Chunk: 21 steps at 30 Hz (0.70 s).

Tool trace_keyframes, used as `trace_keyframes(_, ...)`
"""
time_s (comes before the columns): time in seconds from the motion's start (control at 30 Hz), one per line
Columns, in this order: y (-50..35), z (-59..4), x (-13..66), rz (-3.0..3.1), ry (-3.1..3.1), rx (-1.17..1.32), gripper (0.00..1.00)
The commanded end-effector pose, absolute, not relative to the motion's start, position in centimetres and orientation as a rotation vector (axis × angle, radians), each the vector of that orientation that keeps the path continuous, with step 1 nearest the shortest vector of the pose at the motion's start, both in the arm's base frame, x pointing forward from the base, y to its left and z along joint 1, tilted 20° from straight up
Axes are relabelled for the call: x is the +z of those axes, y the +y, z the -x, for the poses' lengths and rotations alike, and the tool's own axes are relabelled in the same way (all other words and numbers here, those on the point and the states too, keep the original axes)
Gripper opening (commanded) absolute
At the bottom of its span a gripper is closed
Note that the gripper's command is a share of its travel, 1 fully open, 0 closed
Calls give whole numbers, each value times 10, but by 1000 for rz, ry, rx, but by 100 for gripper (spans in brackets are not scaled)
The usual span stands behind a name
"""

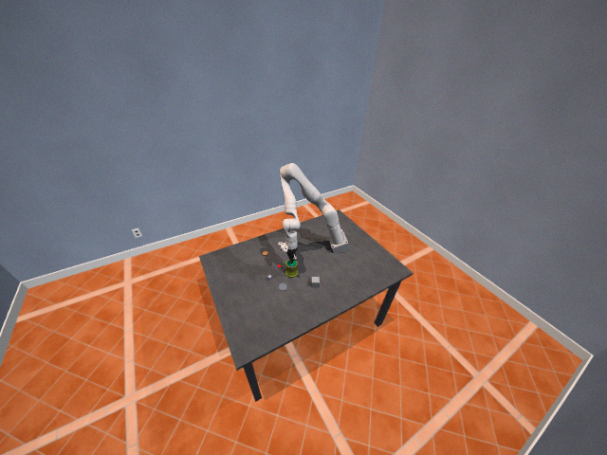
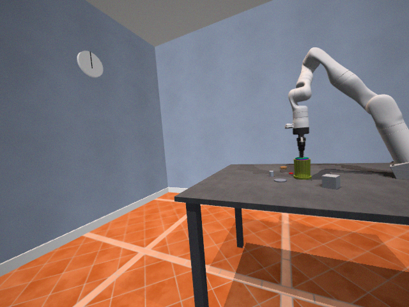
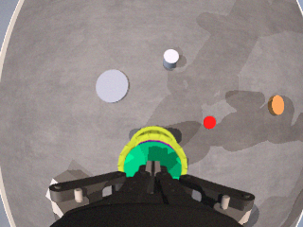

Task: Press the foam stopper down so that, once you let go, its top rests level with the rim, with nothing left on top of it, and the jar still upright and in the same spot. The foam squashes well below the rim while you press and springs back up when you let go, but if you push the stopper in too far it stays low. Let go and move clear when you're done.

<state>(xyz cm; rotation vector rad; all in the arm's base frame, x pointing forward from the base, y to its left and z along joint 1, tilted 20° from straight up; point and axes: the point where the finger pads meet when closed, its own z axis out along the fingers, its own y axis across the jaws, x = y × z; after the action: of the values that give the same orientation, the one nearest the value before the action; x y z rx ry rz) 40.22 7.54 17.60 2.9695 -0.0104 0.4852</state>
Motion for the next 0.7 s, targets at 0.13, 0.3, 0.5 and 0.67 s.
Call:
trace_keyframes(0.13, 76, -403, 173, -2971, -8, 482, 0)
trace_keyframes(0.3, 75, -404, 170, -2971, -8, 482, 0)
trace_keyframes(0.5, 75, -405, 167, -2971, -8, 482, 0)
trace_keyframes(0.67, 75, -405, 166, -2971, -8, 482, 0)
